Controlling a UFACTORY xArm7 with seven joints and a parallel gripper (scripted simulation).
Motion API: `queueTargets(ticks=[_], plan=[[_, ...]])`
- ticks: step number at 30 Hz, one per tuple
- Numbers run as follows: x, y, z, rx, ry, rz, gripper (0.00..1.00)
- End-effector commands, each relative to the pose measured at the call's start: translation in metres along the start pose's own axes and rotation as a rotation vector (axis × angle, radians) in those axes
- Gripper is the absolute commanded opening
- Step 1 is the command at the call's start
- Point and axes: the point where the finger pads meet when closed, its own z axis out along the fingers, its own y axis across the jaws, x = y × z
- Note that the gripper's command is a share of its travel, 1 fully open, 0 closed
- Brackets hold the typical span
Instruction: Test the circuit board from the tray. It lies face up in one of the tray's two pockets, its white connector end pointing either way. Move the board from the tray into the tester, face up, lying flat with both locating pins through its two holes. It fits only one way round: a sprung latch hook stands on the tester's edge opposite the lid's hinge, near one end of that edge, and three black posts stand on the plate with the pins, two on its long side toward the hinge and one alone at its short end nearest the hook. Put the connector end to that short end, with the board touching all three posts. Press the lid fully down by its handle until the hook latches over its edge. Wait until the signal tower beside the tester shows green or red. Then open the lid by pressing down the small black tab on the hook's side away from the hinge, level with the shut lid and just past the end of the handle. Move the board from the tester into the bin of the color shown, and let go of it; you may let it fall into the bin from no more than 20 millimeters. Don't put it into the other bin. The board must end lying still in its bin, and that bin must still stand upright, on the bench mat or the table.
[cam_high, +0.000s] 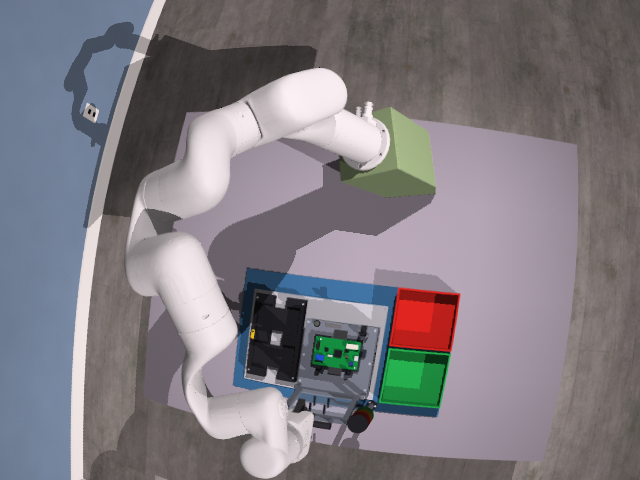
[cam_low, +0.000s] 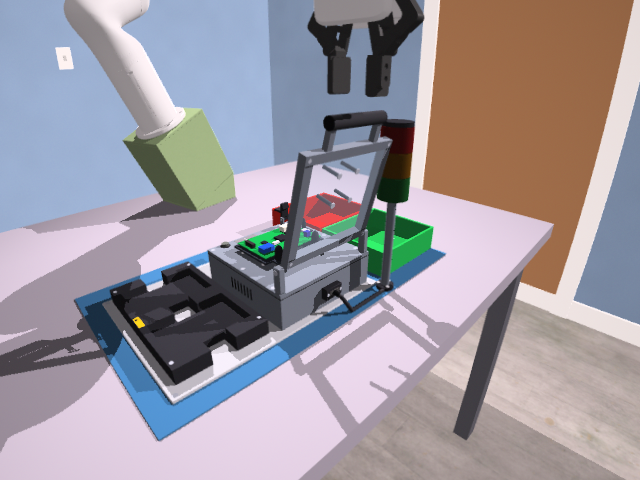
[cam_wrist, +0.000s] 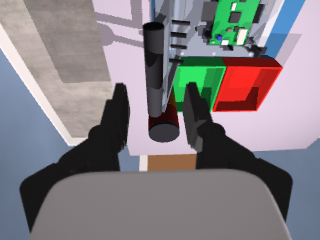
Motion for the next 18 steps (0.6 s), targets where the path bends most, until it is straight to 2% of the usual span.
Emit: queueTargets(ticks=[1,4,13,18], plan=[[-0.001,-0.001,0.003,0.005,-0.002,0.0,0.51],[-0.001,-0.001,0.005,0.005,-0.002,0.0,0.51],[-0.001,-0.002,0.028,0.005,-0.002,0.0,0.51],[-0.001,-0.003,0.035,0.005,-0.002,0.0,0.51]])
